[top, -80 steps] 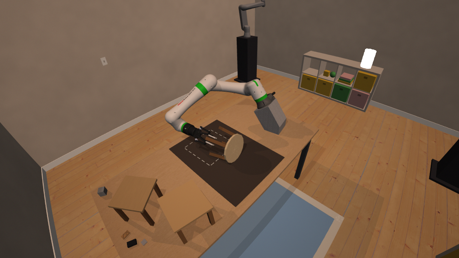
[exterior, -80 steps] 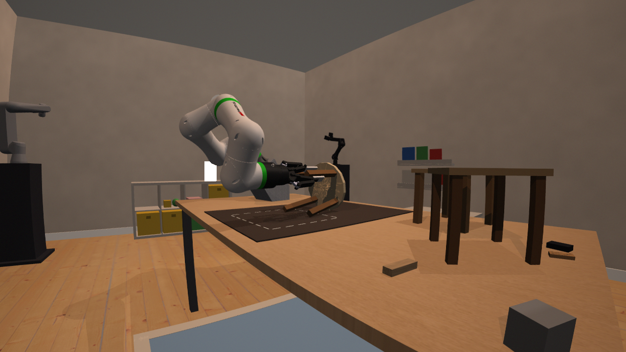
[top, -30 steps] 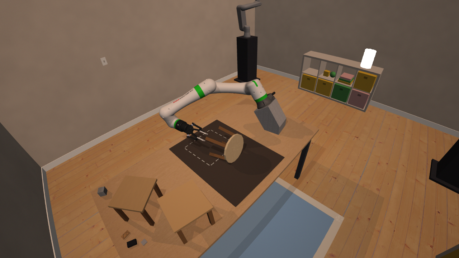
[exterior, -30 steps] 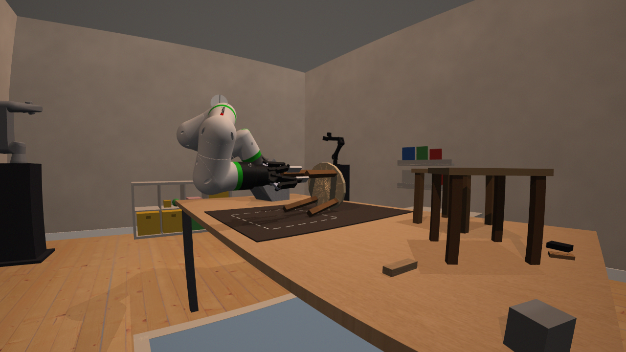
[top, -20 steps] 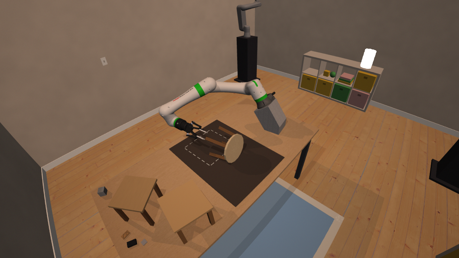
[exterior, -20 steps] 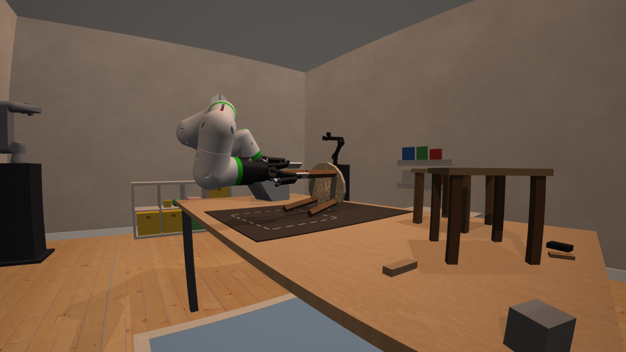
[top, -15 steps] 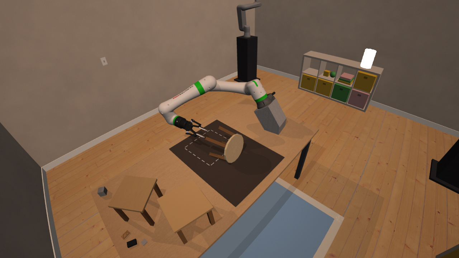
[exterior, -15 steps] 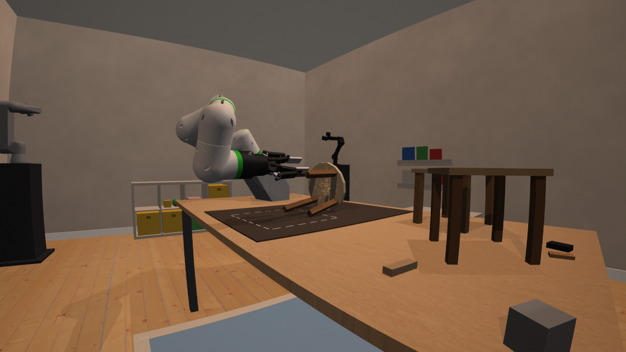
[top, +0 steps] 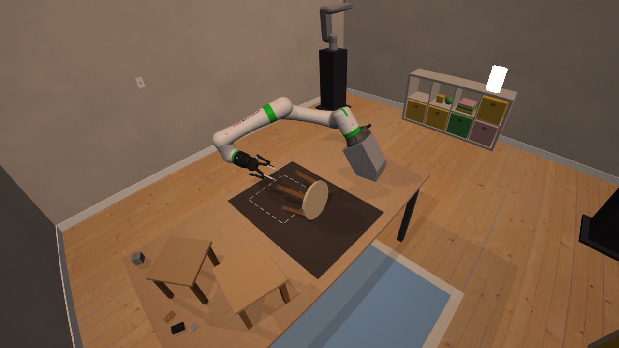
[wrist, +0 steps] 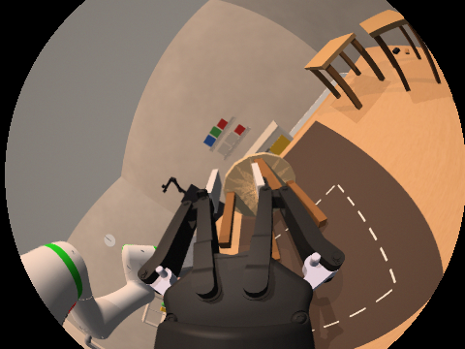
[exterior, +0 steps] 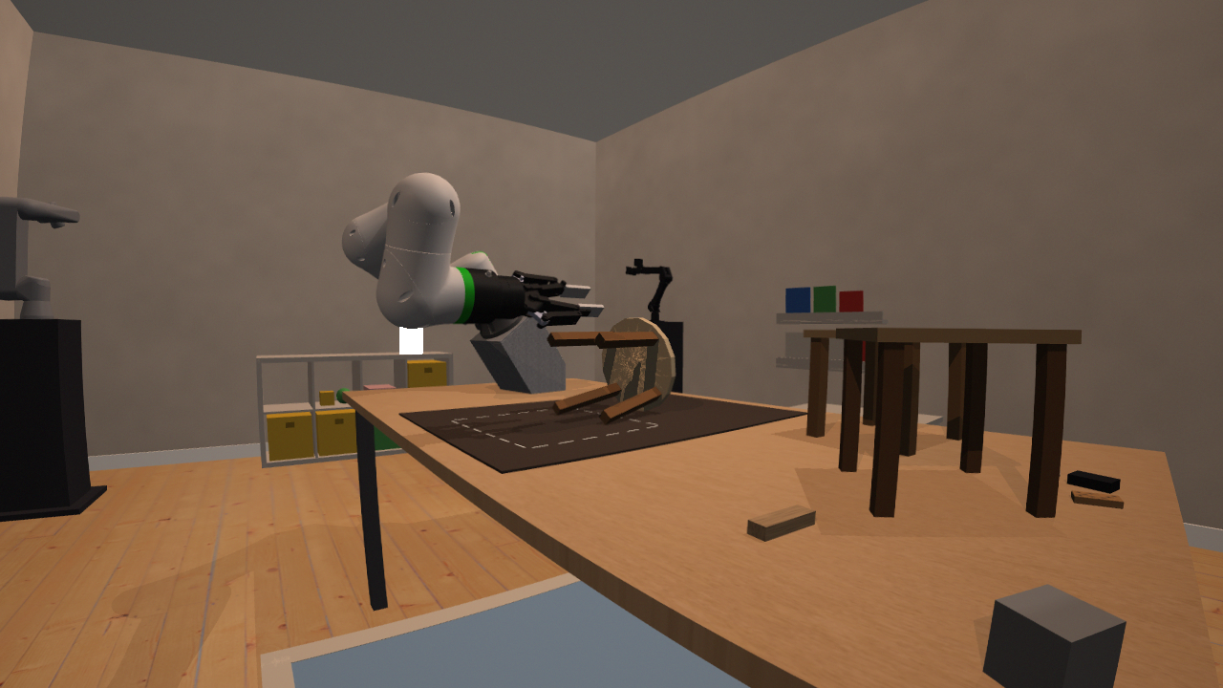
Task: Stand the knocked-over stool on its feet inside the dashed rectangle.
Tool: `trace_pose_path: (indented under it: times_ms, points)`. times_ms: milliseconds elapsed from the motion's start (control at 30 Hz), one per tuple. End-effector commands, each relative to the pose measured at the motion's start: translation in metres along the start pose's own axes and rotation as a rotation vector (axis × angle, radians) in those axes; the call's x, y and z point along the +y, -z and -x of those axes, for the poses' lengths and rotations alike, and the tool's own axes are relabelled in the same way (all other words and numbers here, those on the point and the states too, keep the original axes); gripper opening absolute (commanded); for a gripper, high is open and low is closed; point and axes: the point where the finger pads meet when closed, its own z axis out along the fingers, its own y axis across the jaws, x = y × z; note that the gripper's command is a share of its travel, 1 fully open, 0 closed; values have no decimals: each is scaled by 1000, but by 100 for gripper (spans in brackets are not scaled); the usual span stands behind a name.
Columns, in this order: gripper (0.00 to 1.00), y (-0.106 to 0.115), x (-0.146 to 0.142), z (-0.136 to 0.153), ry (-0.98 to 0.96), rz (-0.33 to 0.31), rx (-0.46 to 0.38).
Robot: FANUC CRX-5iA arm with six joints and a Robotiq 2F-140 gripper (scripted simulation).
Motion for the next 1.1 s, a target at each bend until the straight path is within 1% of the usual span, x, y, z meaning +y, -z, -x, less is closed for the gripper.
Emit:
trace_pose_path:
  times_ms: [0,133,200,267,333,367,433,500,600,733,833,900,933,1067]
  points:
    - [33,0,-1,-1,2,1,0]
    - [33,-2,-1,-2,-6,15,-5]
    - [33,-6,-2,-2,-17,36,-13]
    - [33,-12,-4,-2,-33,71,-27]
    - [33,-12,-4,-2,-33,71,-27]
    - [33,-15,-6,-1,-43,93,-37]
    - [33,-25,-9,1,-71,153,-62]
    - [33,-38,-13,3,-105,232,-93]
    - [33,-66,-22,7,-180,388,-159]
    - [33,-109,-35,13,-226,485,-217]
    - [33,-135,-44,16,-264,559,-257]
    - [33,-135,-44,16,-264,559,-257]
    - [33,-143,-46,18,-304,632,-291]
    - [33,-173,-56,20,-347,734,-332]
